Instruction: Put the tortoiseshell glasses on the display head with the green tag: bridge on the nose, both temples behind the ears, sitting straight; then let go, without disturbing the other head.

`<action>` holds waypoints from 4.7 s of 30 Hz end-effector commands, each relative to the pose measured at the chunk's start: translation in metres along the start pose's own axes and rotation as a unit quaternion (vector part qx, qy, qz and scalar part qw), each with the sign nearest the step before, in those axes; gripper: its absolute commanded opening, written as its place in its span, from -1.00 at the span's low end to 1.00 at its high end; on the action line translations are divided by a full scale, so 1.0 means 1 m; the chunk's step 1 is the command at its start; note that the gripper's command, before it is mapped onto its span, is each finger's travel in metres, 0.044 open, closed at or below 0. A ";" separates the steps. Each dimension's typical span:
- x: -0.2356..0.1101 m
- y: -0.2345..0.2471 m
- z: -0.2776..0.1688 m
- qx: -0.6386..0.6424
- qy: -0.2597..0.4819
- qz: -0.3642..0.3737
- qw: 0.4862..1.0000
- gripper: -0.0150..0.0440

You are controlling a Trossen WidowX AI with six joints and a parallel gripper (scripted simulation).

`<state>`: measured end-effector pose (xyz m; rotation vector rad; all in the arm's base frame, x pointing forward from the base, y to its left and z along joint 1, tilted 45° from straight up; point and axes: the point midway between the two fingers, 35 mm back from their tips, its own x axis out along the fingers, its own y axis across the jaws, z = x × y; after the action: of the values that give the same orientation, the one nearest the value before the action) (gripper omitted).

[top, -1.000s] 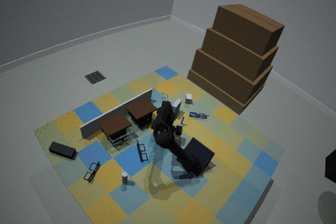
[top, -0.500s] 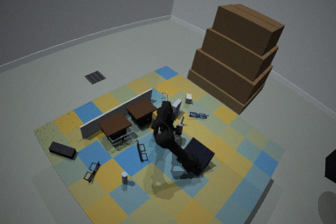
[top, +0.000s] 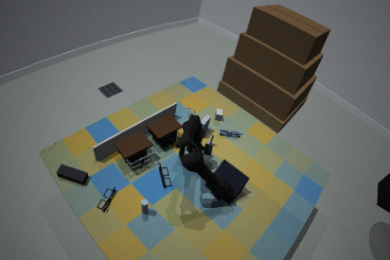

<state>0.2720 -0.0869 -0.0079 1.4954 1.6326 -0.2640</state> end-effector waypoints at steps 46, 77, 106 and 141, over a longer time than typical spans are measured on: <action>-0.091 -0.047 0.060 -0.386 -0.006 -0.006 0.922 -0.49; -0.087 -0.111 0.109 -0.710 -0.002 -0.007 0.704 -0.49; -0.028 -0.105 0.104 -0.710 -0.002 -0.006 0.704 -0.49; -0.027 -0.087 0.087 -0.710 -0.002 -0.005 0.704 -0.49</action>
<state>0.2299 -0.1896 -0.0765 0.2311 1.1888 0.8525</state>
